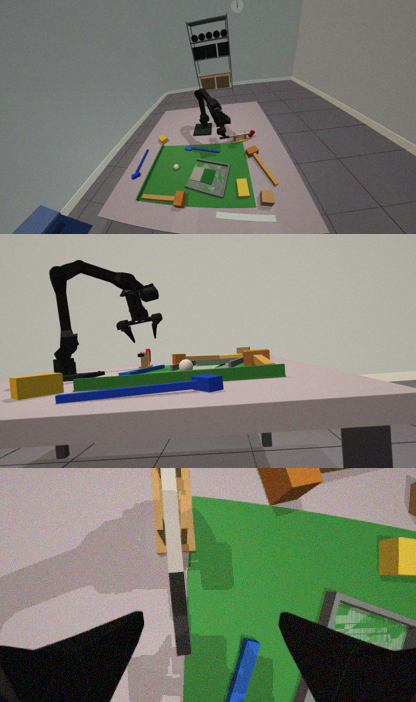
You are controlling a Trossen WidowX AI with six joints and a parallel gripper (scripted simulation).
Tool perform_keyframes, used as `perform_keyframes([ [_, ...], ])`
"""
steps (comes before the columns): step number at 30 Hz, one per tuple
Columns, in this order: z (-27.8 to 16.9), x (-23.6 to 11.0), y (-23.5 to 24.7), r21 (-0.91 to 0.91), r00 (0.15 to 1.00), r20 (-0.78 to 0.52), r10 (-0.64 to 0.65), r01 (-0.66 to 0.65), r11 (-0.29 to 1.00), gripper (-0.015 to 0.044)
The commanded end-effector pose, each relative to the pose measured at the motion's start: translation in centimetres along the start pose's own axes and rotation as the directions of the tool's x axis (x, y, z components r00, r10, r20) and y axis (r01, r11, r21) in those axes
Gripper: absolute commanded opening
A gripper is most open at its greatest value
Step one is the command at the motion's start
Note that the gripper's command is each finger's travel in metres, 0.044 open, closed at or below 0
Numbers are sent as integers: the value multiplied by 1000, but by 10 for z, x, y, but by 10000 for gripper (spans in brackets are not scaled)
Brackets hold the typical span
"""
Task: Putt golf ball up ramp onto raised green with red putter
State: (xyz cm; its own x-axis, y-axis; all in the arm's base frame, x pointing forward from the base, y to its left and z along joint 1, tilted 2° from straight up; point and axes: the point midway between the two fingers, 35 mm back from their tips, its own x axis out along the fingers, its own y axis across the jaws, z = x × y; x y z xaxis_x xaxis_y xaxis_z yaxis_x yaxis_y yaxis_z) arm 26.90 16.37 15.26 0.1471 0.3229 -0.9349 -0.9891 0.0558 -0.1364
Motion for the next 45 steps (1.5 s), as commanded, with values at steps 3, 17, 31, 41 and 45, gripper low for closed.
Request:
perform_keyframes([
  [3, -11, 20, 20, -56, 988, -35, 148, -150, 987, 440],
  [17, -21, 43, 23, -56, 988, -35, 148, -150, 987, 440],
  [31, -29, 67, 26, -56, 988, -35, 148, -150, 987, 440],
  [41, -33, 82, 28, -56, 988, -35, 148, -150, 987, 440],
  [45, -34, 86, 29, -56, 988, -35, 148, -150, 987, 440],
])
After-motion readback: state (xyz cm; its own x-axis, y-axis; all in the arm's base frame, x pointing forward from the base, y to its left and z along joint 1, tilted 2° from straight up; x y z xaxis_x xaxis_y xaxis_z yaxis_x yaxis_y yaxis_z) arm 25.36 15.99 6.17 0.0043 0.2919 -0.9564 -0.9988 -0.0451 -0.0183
